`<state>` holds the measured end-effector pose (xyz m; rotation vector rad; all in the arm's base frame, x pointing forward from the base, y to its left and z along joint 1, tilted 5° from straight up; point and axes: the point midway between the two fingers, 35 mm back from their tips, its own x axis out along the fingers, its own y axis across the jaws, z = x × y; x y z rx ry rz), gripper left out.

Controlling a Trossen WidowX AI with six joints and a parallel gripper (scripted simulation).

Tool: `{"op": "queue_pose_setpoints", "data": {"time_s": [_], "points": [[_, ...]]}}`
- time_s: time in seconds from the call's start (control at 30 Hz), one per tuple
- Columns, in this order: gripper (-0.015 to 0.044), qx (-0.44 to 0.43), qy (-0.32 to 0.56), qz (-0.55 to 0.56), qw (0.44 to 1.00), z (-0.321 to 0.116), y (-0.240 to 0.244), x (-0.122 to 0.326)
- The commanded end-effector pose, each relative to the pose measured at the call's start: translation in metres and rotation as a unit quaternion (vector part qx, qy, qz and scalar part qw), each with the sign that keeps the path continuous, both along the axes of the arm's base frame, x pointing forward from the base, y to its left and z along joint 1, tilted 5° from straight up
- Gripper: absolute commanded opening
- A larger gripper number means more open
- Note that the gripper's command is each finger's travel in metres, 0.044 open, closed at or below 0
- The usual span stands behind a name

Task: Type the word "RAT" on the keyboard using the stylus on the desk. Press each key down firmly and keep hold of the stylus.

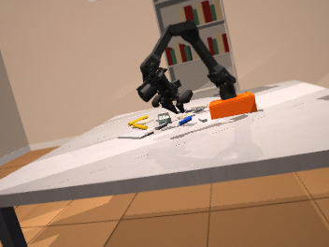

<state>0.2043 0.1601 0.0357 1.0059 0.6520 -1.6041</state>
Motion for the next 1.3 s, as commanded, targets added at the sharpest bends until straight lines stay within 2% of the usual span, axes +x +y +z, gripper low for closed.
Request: {"op": "queue_pose_setpoints", "data": {"time_s": [0.0,1.27], "points": [[0.015,-0.004,0.0,0.0,1.0,-0.004,-0.001,0.001],[0.015,-0.004,0.0,0.0,1.0,-0.027,-0.002,0.003]]}}
